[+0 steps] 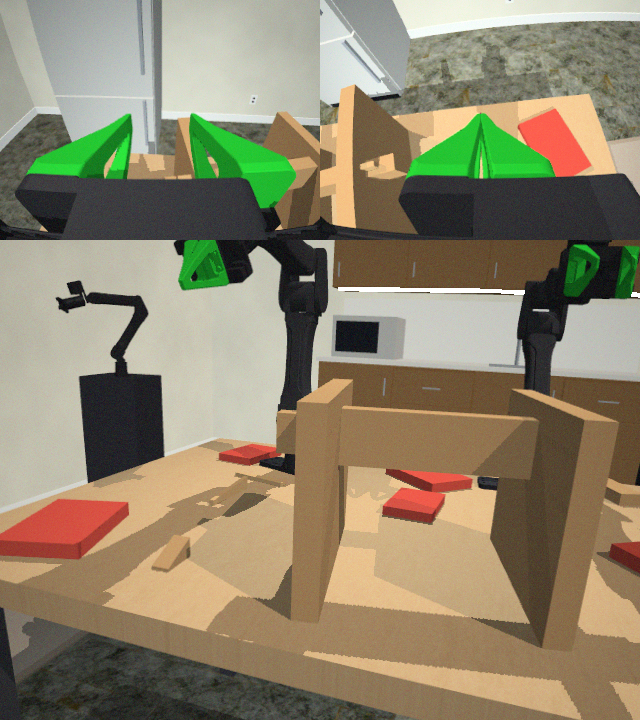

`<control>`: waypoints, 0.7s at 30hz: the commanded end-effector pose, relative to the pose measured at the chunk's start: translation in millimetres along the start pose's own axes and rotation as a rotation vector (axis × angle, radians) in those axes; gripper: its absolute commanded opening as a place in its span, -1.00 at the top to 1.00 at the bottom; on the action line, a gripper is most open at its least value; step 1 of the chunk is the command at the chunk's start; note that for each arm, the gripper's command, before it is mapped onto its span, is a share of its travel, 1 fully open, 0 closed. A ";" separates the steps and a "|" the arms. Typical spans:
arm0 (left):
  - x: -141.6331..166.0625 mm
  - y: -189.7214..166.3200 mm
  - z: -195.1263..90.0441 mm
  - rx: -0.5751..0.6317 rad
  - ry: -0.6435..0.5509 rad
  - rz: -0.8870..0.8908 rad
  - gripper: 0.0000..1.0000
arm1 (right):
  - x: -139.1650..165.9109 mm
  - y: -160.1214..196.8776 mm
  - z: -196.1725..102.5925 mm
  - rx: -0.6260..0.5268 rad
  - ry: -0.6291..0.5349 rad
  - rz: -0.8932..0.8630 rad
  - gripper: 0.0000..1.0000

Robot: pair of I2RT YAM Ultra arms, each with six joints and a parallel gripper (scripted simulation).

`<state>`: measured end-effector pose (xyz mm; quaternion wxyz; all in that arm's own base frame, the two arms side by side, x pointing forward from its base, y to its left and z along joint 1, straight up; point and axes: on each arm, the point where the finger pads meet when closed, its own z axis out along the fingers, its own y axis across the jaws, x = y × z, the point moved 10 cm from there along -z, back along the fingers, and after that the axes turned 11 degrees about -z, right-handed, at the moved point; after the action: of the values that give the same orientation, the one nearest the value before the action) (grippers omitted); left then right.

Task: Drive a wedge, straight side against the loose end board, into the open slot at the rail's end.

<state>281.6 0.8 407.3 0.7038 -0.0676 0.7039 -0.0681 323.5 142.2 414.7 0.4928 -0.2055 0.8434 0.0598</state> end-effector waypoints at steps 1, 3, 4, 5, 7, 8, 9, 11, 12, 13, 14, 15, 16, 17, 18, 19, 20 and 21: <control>0.6 -0.8 -0.7 0.002 -0.004 0.005 0.12 | -10.5 -20.9 -15.2 0.047 -0.171 0.009 1.00; 1.1 0.3 -0.8 0.002 -0.002 0.005 0.12 | -7.1 -32.2 -20.8 0.083 -0.211 0.015 1.00; 1.2 0.2 -0.8 0.002 -0.002 0.005 0.12 | -5.2 -37.3 -23.5 0.099 -0.229 0.017 1.00; 1.6 1.6 -0.8 -0.002 -0.002 0.005 0.12 | -3.4 -42.2 -26.3 0.112 -0.250 0.018 1.00; 1.7 1.6 -0.8 -0.002 -0.002 0.005 0.12 | 1.0 -52.0 -32.3 0.146 -0.288 0.021 1.00; 2.2 2.8 -0.8 -0.005 -0.001 0.005 0.12 | 3.2 -56.6 -35.3 0.161 -0.308 0.021 1.00; -2.9 1.8 -1.7 -0.003 -0.011 0.005 0.12 | 5.7 -61.2 -38.5 0.178 -0.326 0.021 1.00; -8.8 1.8 -3.7 -0.004 -0.026 0.005 0.12 | 10.9 -70.0 -44.8 0.212 -0.364 0.021 1.00; -8.8 1.8 -3.7 -0.004 -0.026 0.005 0.12 | 10.9 -70.0 -44.8 0.212 -0.364 0.021 1.00; -8.8 1.8 -3.7 -0.004 -0.026 0.005 0.12 | 10.9 -70.0 -44.8 0.212 -0.364 0.021 1.00; -8.8 1.8 -3.7 -0.004 -0.026 0.005 0.12 | 13.5 -74.3 -47.9 0.230 -0.383 0.020 1.00; -8.7 1.8 -3.7 -0.004 -0.026 0.005 0.12 | 16.7 -78.2 -51.8 0.248 -0.401 0.018 1.00; -8.1 3.1 -3.0 -0.009 -0.019 0.005 0.12 | 20.0 -82.2 -54.4 0.266 -0.417 0.021 1.00; -8.0 3.1 -3.0 -0.009 -0.019 0.005 0.12 | 23.2 -86.0 -58.0 0.285 -0.435 0.019 1.00; -8.0 3.1 -3.0 -0.009 -0.019 0.005 0.12 | 26.5 -89.6 -61.7 0.304 -0.453 0.016 1.00; -11.6 2.9 -4.3 -0.009 -0.030 0.006 0.12 | 29.9 -93.6 -65.6 0.327 -0.471 0.014 1.00; -11.1 0.6 -4.3 -0.002 -0.028 0.005 0.12 | 33.4 -96.9 -69.4 0.347 -0.489 0.011 1.00; -10.8 -0.3 -4.3 0.001 -0.028 0.005 0.12 | 37.0 -100.0 -73.3 0.367 -0.507 0.007 1.00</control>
<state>281.7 1.0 406.8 0.7035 -0.0677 0.7042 -0.0679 299.6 31.8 409.8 0.6517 -0.0979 0.7517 -0.0254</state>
